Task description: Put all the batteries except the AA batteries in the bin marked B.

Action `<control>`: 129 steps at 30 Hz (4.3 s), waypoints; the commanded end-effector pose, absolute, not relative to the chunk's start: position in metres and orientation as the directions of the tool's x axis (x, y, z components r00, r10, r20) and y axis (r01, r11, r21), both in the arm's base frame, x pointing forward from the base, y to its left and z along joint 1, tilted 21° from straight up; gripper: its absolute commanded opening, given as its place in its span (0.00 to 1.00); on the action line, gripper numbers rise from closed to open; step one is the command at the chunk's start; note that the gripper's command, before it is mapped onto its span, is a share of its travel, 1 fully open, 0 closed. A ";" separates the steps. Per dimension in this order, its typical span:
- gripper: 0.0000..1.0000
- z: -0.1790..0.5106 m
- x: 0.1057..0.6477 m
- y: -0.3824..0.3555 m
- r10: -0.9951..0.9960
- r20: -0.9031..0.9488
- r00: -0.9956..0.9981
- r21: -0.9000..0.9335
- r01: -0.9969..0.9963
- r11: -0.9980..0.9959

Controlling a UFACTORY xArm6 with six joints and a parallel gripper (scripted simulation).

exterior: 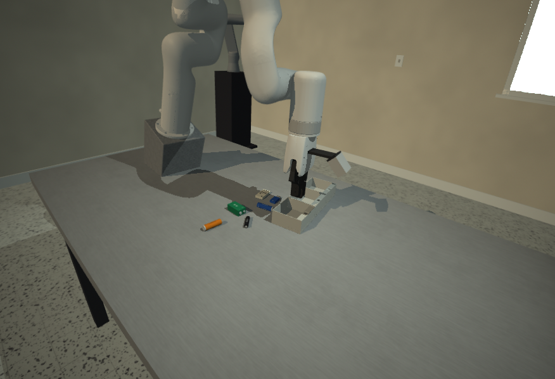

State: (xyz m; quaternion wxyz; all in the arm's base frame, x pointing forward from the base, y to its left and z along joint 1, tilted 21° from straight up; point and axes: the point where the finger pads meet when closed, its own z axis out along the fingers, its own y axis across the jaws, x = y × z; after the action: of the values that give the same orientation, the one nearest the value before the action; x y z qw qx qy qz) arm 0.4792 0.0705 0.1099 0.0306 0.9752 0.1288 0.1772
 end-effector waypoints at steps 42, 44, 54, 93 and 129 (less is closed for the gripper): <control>0.07 0.057 0.487 0.138 0.260 0.342 0.903 0.107 0.238 -0.965; 0.07 0.057 0.487 0.138 0.260 0.342 0.903 0.107 0.238 -0.965; 0.07 0.057 0.487 0.138 0.260 0.342 0.903 0.107 0.238 -0.965; 0.07 0.065 0.484 0.138 0.260 0.342 0.903 0.107 0.238 -0.965; 0.07 0.103 0.462 0.178 0.260 0.342 0.903 0.107 0.238 -0.965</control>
State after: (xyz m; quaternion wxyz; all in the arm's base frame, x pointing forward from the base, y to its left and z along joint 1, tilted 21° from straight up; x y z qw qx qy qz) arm 0.4628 0.1631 0.1024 0.0306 0.9753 0.1284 0.1770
